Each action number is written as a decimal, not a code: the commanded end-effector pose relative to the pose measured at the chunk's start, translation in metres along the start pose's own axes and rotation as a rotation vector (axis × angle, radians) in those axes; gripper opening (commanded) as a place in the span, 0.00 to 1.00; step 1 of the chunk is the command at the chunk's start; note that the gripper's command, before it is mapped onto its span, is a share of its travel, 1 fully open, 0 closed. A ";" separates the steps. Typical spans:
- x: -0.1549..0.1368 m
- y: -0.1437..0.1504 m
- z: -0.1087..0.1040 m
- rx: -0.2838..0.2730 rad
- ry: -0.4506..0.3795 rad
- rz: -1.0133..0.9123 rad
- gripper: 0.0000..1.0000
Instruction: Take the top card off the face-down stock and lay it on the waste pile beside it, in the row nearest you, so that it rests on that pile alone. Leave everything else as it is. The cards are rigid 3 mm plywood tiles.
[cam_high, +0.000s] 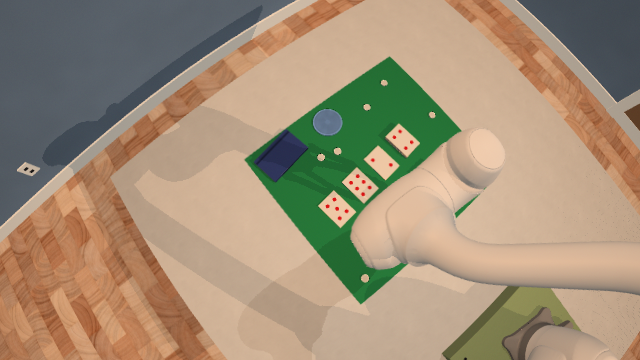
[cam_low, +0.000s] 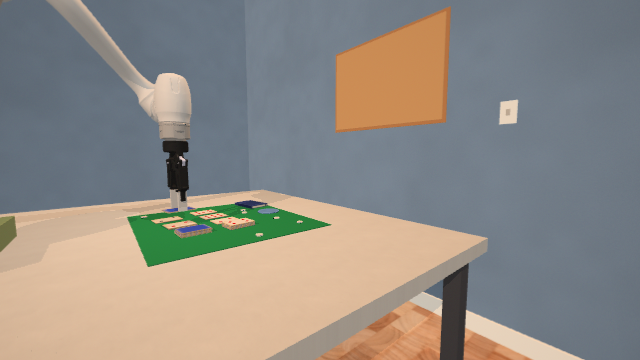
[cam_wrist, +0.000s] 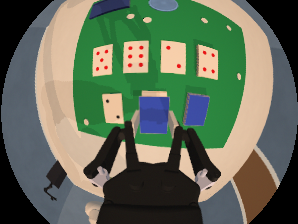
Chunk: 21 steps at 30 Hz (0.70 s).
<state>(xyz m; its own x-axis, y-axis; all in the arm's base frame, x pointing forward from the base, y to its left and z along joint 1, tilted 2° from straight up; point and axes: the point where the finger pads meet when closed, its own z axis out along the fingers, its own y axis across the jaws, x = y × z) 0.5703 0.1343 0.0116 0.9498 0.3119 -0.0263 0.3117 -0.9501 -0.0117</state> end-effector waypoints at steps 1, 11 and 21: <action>0.000 0.000 0.000 0.000 0.000 0.000 0.43; 0.000 0.000 0.002 0.000 0.000 0.000 0.43; 0.000 0.000 0.012 0.000 0.000 0.000 0.43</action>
<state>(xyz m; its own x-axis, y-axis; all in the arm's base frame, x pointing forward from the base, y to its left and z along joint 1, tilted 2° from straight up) 0.5700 0.1344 0.0013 0.9497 0.3119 -0.0264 0.3117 -0.9501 -0.0117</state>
